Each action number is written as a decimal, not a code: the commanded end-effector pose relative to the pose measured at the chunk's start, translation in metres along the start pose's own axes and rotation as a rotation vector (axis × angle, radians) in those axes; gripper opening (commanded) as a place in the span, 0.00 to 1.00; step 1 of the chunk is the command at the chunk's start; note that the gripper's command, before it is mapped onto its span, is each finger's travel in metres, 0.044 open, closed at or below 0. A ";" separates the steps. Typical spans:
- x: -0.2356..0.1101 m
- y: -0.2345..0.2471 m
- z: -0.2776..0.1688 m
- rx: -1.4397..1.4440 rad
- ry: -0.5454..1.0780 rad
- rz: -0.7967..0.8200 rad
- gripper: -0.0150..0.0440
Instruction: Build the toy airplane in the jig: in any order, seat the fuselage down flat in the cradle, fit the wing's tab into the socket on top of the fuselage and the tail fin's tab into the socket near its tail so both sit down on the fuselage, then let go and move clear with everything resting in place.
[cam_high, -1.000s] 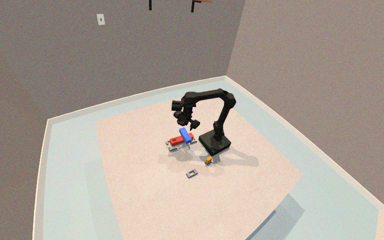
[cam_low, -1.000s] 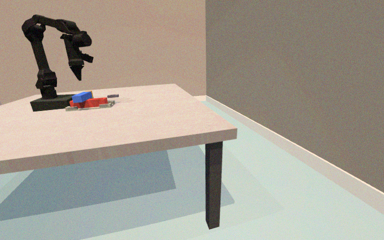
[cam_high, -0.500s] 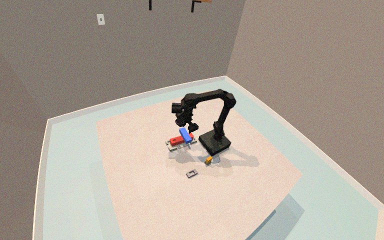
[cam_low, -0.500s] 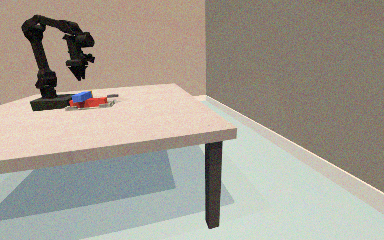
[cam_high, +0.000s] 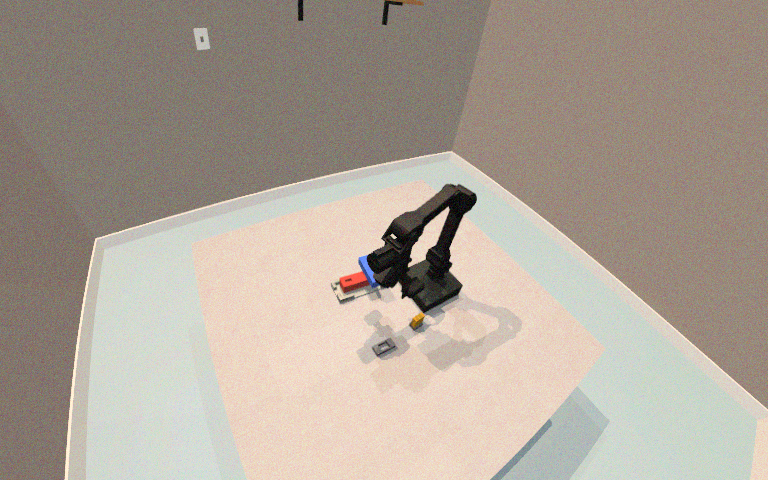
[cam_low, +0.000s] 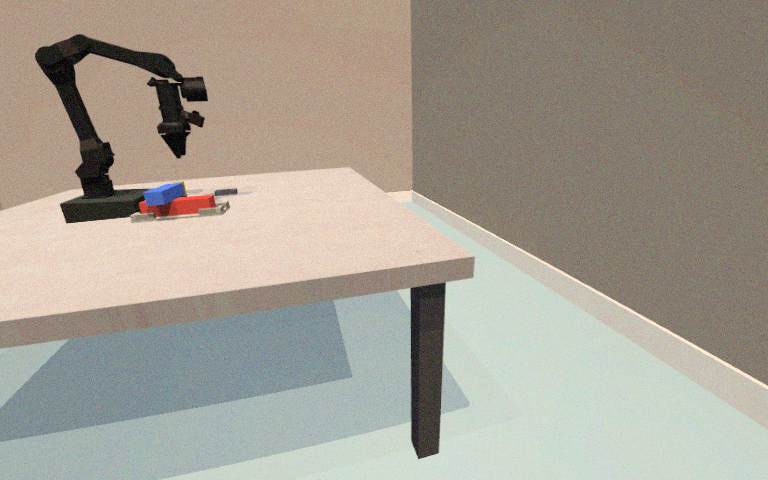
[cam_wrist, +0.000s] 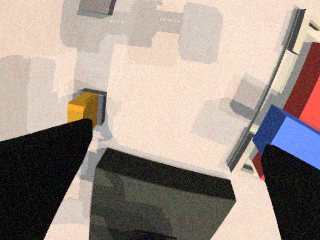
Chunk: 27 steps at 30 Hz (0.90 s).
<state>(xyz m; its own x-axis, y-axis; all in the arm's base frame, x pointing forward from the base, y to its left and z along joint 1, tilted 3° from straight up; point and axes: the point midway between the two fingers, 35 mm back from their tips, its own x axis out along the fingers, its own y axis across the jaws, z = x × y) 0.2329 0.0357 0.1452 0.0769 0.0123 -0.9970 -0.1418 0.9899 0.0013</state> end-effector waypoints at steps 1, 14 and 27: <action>0.001 0.036 -0.012 0.019 0.005 -0.008 1.00; 0.013 0.103 -0.046 0.054 0.005 -0.016 1.00; 0.075 0.101 -0.047 0.054 0.005 -0.016 1.00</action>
<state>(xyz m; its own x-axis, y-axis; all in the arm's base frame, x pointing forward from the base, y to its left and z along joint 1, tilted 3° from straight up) 0.1788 0.1325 0.0783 0.0852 0.0123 -0.9963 -0.0918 0.9958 0.0044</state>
